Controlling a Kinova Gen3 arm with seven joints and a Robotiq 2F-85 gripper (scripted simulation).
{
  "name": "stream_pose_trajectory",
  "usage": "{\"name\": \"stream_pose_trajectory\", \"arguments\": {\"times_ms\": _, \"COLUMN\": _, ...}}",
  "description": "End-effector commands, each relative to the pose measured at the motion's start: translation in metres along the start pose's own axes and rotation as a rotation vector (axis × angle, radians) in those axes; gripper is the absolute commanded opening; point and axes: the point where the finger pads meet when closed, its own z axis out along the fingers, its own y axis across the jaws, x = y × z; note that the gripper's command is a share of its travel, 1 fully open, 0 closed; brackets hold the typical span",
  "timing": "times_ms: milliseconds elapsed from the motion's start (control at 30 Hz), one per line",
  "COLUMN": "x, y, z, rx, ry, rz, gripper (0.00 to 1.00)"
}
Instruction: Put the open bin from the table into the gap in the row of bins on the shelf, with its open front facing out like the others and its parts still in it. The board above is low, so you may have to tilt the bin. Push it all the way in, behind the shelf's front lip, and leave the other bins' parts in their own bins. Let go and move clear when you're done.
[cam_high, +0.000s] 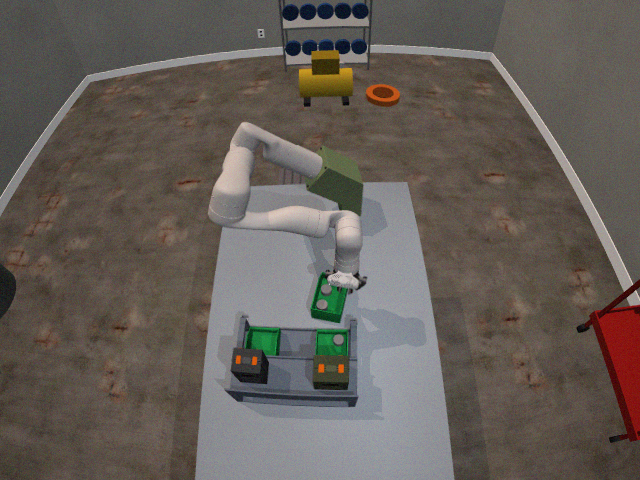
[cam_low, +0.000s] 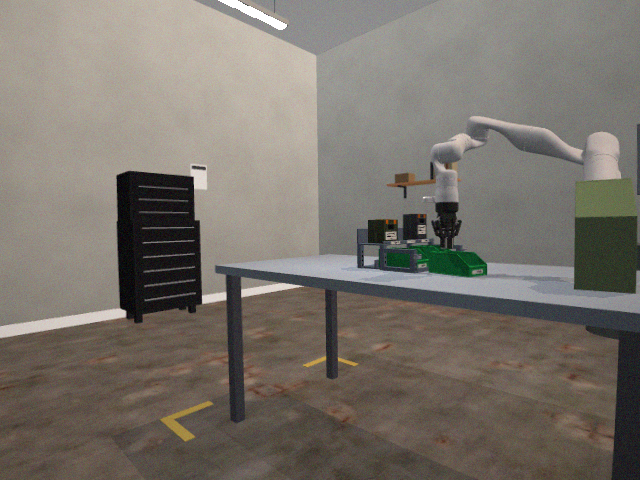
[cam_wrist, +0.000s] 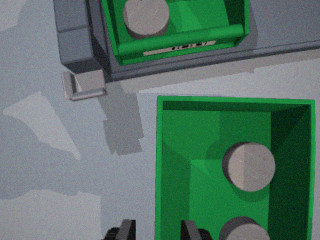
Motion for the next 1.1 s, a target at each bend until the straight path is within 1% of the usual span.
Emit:
{"name": "stream_pose_trajectory", "arguments": {"times_ms": 0, "x": 0.000, "y": -0.001, "z": -0.001, "rx": 0.002, "ry": 0.001, "rz": 0.000, "gripper": 0.35}}
{"name": "stream_pose_trajectory", "arguments": {"times_ms": 533, "x": 0.000, "y": -0.001, "z": -0.002, "rx": 0.002, "ry": 0.001, "rz": 0.000, "gripper": 0.35}}
{"name": "stream_pose_trajectory", "arguments": {"times_ms": 700, "x": 0.000, "y": -0.001, "z": 0.008, "rx": 0.002, "ry": 0.001, "rz": 0.000, "gripper": 0.35}}
{"name": "stream_pose_trajectory", "arguments": {"times_ms": 1067, "x": 0.000, "y": -0.001, "z": 0.008, "rx": 0.002, "ry": 0.001, "rz": 0.000, "gripper": 0.35}}
